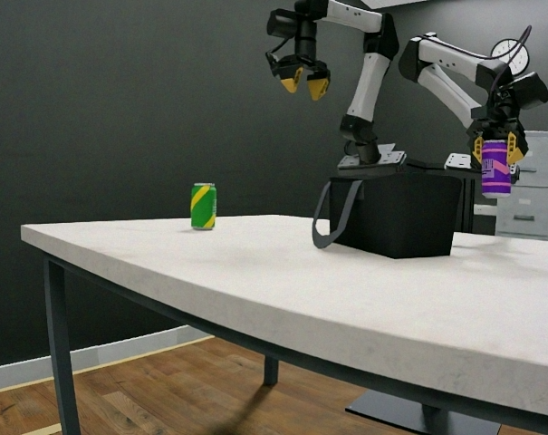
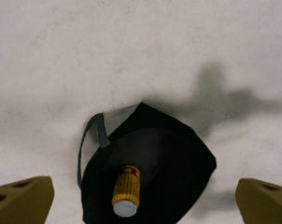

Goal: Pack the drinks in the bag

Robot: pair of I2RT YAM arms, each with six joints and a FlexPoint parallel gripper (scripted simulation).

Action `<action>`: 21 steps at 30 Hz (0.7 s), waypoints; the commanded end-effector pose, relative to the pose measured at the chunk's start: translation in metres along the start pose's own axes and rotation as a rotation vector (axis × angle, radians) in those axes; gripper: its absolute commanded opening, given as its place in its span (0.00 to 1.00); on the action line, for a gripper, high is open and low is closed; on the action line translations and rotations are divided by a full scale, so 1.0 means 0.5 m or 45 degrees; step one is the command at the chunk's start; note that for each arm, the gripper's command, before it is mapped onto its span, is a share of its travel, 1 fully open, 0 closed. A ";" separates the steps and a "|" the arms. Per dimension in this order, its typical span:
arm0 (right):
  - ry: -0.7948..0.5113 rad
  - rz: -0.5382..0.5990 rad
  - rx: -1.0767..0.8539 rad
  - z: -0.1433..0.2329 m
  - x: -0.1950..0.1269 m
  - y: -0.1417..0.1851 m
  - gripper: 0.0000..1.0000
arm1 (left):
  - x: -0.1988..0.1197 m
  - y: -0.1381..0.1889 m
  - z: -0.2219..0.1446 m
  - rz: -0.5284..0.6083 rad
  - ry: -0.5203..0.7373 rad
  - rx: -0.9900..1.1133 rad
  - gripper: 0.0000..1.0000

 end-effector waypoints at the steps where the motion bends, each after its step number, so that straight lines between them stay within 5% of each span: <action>1: -0.028 0.000 -0.014 0.001 -0.005 0.003 1.00 | -0.015 -0.019 -0.005 -0.056 0.031 0.036 0.67; 21: -0.028 0.000 -0.014 0.001 -0.005 0.003 1.00 | 0.010 -0.009 -0.014 -0.067 0.056 0.050 0.67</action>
Point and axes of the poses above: on each arm, the point where the finger pads meet when closed, its own x axis out along the fingers, its own z axis across the jaws, y = z × x, the point moved 8 cm from there along -x, back along the fingers, and after that the axes turned 5 degrees about -x, right-handed, at the moved point
